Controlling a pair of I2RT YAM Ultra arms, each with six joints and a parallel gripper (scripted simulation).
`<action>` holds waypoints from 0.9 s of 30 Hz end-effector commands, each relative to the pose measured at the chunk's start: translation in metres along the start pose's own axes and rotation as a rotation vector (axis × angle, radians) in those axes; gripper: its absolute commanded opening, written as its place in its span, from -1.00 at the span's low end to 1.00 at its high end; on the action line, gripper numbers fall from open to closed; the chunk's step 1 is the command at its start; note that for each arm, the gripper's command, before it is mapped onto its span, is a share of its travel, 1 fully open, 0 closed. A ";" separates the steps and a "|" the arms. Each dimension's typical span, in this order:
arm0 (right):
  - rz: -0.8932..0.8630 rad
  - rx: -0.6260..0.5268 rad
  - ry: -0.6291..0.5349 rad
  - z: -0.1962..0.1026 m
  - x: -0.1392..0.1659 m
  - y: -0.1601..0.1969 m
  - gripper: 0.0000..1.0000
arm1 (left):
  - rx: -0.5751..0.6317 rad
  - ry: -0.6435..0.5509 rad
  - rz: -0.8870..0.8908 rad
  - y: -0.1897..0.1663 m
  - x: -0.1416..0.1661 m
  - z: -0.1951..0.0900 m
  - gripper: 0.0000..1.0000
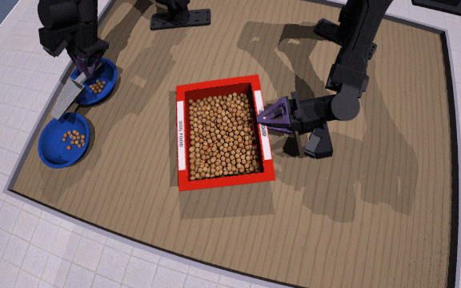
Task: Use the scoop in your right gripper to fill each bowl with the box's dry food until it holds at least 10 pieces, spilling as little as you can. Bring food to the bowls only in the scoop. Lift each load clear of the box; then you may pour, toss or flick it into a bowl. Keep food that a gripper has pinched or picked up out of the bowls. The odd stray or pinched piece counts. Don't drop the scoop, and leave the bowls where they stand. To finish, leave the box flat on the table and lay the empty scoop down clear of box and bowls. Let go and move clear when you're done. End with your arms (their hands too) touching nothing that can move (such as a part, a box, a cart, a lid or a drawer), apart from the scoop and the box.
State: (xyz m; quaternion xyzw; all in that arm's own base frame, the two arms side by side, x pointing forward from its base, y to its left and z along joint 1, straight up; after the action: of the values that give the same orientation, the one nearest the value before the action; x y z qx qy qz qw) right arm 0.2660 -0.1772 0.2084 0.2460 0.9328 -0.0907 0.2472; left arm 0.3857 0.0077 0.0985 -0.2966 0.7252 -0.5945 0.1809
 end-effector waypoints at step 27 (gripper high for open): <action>0.004 0.004 -0.073 -0.011 -0.013 -0.003 -1.00 | 0.032 0.000 0.045 0.022 -0.001 -0.008 -0.49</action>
State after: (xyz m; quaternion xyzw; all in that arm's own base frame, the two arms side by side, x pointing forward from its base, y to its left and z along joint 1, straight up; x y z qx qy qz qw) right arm 0.2660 -0.1773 0.2084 0.2460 0.9328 -0.0907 0.2472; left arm 0.3813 0.0143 0.0826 -0.2831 0.7230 -0.6001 0.1924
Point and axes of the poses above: on each arm, the point where the finger pads meet when closed, its own z axis out along the fingers, its own y axis across the jaws, x = y × z, the point moved 8 cm from there along -z, back along the fingers, and after that the axes turned 4 degrees about -z, right-handed, at the moved point
